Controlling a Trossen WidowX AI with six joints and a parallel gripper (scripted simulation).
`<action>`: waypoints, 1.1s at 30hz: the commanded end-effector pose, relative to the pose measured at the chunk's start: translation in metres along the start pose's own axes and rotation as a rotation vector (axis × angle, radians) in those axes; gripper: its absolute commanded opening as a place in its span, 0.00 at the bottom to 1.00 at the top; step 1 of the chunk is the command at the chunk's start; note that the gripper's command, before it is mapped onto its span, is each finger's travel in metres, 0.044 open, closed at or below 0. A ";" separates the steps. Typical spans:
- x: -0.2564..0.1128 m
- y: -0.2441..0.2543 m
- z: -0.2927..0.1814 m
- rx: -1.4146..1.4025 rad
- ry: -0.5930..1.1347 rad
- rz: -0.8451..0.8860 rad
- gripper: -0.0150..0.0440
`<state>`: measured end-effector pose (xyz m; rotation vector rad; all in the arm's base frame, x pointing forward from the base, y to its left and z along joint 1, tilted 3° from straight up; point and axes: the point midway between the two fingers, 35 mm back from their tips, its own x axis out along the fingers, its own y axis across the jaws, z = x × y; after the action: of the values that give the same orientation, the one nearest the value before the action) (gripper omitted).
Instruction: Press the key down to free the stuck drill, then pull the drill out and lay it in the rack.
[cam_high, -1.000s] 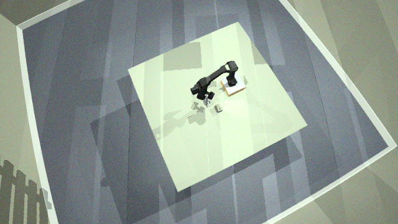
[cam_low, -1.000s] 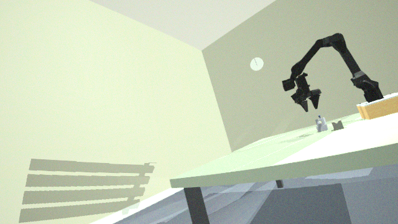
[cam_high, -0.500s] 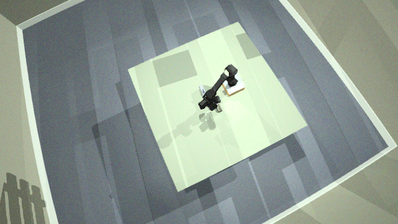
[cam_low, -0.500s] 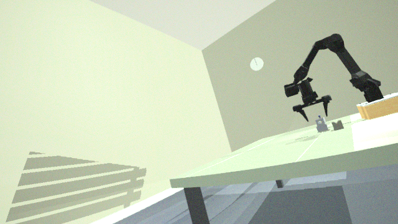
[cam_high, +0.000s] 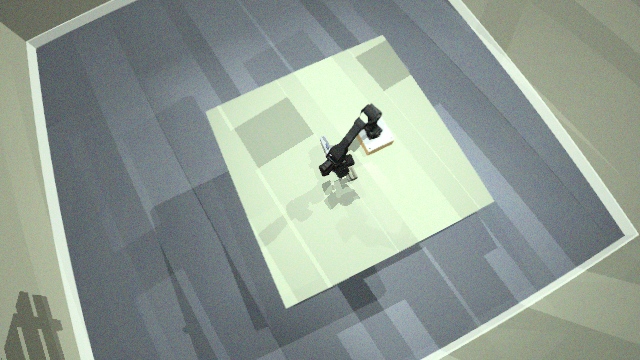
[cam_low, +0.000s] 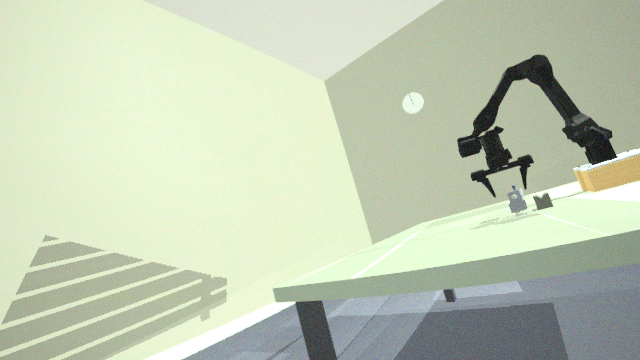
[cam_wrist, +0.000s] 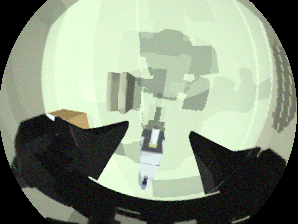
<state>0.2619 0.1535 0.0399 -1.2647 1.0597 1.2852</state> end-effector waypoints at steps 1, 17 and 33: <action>0.010 0.003 -0.004 -0.005 0.010 0.015 1.00; 0.035 0.003 -0.011 -0.005 0.011 0.016 1.00; 0.048 0.005 -0.015 -0.005 0.011 0.016 1.00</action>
<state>0.2635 0.1431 -0.0061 -1.2659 1.0688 1.2873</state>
